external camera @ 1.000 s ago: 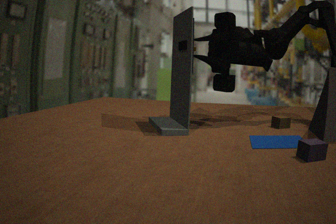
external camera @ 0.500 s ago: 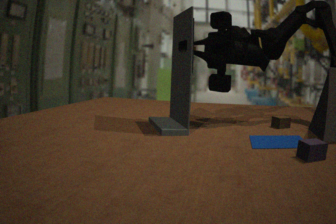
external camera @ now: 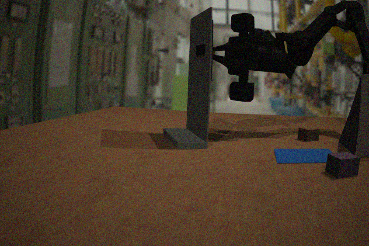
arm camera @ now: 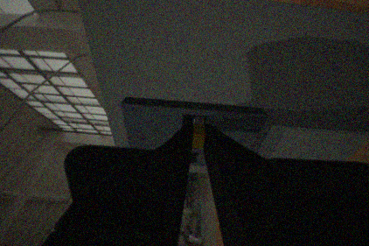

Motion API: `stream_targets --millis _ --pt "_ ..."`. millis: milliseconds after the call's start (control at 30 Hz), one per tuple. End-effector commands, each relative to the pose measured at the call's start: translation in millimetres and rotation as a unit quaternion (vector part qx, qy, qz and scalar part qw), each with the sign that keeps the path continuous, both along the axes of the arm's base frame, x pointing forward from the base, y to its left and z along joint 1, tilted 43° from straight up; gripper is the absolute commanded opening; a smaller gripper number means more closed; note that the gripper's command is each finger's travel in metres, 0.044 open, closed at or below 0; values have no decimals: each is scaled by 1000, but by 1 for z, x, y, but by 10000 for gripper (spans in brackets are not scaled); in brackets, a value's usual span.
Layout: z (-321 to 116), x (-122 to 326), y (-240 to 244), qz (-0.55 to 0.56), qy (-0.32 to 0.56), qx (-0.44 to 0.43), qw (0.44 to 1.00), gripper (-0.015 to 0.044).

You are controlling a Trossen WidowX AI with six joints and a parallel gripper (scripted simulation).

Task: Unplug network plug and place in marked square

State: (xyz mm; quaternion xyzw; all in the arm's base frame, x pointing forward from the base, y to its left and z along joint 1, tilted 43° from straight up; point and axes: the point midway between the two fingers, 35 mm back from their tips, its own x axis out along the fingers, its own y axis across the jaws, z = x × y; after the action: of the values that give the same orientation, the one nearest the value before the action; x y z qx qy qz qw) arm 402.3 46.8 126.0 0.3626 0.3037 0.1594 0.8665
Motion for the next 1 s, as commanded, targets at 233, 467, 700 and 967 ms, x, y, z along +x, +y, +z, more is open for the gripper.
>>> stream_targets --millis 233,467,700,967 --pt "1 -7 -3 -1 2 1 1000 0" --pt "3 -10 -5 -1 2 1 1000 0" --pt "4 -14 -6 -1 2 1 1000 0" --pt "5 -18 -8 -1 2 1 1000 0"
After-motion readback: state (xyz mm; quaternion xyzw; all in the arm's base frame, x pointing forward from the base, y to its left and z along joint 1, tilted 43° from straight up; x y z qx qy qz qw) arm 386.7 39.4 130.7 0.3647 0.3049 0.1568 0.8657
